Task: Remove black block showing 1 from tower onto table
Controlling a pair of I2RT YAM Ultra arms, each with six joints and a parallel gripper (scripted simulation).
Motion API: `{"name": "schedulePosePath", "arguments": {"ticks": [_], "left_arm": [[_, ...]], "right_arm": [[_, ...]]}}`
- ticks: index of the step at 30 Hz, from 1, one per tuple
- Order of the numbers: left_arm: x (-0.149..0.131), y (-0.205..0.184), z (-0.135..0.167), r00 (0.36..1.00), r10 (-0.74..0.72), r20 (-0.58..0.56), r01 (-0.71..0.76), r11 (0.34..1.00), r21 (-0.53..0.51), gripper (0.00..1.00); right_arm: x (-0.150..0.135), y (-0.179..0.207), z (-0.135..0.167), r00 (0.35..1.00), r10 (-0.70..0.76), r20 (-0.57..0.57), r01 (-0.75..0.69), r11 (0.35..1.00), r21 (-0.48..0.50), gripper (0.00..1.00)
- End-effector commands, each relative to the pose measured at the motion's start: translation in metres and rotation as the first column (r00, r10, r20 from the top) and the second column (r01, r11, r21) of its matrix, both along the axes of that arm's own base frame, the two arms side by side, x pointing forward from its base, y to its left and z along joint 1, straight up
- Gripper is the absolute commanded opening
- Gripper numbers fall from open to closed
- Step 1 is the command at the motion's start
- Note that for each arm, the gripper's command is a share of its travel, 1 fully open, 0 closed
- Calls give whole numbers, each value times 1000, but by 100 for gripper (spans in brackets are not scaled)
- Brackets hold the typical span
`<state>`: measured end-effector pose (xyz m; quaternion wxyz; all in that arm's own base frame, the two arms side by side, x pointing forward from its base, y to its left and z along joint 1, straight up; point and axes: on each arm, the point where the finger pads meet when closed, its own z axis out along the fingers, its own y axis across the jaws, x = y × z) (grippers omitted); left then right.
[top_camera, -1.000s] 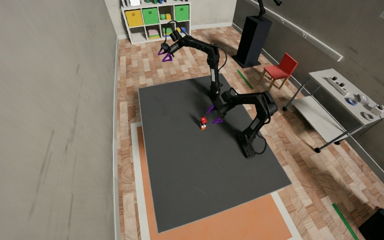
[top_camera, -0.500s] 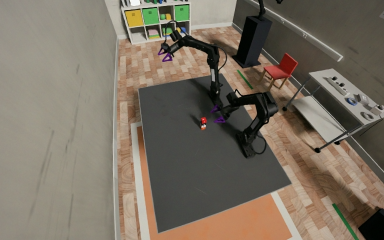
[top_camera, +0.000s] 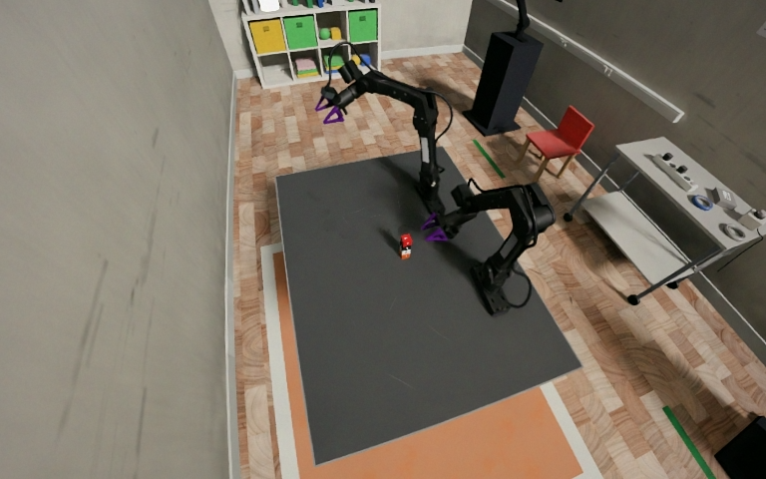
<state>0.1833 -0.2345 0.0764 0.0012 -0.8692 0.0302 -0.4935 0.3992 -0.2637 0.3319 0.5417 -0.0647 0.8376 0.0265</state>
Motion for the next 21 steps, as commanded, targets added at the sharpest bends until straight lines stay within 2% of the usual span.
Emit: {"name": "schedulePosePath", "arguments": {"ticks": [1, 4, 7, 10, 14, 21], "left_arm": [[1, -2, -7, 985, 107, -136, -120, 989, -92, 55], [8, -7, -5, 957, 186, -221, -224, 961, -161, 55], [10, -8, -5, 947, 207, -245, -254, 951, -178, 55], [13, -11, -5, 903, 273, -332, -356, 908, -222, 55], [21, -16, 1, 826, 353, -440, -497, 824, -272, 55], [28, -19, 9, 651, 451, -611, -712, 642, -284, 55]], "right_arm": [[-1, 41, 11, 999, 6, -34, -5, 1000, 20, 100], [-3, 87, 25, 998, 47, -39, -46, 999, 10, 100], [-4, 98, 28, 998, 56, -41, -55, 998, 8, 100], [-13, 142, 39, 995, 88, -51, -88, 996, 3, 100], [-37, 207, 54, 987, 156, -45, -156, 988, -13, 100], [-94, 284, 63, 971, 235, -41, -236, 972, -22, 100]]}}
